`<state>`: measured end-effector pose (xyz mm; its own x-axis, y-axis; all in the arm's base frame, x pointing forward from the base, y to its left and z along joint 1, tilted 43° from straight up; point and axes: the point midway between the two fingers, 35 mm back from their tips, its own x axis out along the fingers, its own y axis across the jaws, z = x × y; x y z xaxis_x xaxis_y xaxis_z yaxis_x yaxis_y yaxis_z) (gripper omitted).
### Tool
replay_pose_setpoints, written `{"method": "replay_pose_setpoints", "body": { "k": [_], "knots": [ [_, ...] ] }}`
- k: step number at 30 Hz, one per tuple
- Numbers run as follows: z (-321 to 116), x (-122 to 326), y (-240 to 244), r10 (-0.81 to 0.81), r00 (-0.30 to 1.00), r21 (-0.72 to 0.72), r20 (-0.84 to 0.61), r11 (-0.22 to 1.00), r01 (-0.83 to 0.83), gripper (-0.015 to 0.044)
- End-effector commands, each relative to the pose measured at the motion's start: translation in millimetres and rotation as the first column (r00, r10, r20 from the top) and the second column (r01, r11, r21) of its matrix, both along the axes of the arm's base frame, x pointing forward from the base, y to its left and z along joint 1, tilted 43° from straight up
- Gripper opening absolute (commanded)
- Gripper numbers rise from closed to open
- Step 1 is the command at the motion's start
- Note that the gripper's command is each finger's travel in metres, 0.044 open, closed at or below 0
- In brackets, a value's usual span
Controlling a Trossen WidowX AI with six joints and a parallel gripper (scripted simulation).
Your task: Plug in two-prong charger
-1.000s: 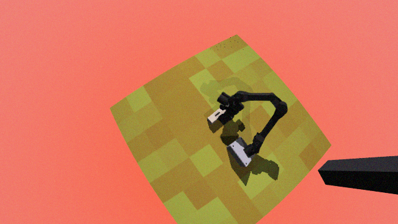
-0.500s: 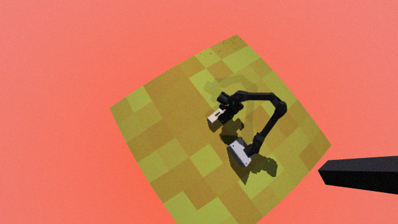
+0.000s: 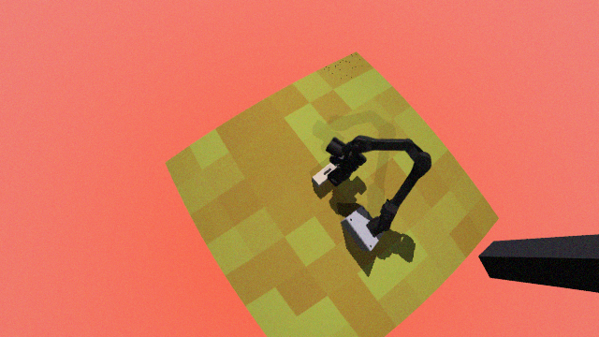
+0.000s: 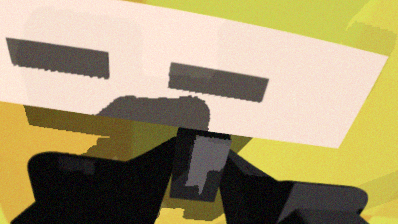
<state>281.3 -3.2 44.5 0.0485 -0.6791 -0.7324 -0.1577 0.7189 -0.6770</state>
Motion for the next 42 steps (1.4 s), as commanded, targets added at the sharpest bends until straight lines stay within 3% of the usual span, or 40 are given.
{"method": "replay_pose_setpoints", "body": {
  "k": [1,42],
  "knots": [
    [1.3,2.6,0.5,0.005,1.0,-0.002,0.0,1.0,-0.005,0.0],
    [1.7,15.8,3.1,0.005,1.0,-0.002,0.001,1.0,-0.005,0.0]
  ]
}}
